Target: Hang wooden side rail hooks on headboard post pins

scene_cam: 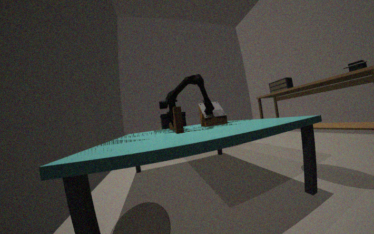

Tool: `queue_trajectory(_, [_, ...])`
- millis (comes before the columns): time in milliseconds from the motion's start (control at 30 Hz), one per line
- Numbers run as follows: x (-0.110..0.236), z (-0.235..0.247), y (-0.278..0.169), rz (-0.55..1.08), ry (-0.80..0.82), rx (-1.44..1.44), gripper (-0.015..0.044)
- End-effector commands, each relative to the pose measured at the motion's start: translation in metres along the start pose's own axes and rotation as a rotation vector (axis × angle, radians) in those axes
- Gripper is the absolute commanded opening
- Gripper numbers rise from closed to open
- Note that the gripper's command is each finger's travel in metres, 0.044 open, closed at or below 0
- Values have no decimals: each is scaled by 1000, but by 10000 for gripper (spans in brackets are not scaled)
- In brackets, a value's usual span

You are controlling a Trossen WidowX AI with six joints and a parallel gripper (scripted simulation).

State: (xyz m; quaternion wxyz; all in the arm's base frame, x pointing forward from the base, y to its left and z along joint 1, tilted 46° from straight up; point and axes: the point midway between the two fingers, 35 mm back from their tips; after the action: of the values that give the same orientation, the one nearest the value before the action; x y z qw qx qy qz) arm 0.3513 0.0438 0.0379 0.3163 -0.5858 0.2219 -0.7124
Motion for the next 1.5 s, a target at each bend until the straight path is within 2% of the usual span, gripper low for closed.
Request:
queue_trajectory(0, [5,2,0,-6,12,-4,0])
queue_trajectory(1467, [4,2,-5,-6,12,-4,0])
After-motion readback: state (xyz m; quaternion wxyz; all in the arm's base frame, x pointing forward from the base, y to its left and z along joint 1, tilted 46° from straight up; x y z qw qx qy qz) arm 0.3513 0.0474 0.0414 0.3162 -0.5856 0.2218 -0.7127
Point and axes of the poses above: the point midway between the two fingers, 35 mm back from their tips, its own x axis back along the fingers, its own z axis across the jaws, y = z × x, and after that the axes turned 12 degrees about x, right-handed
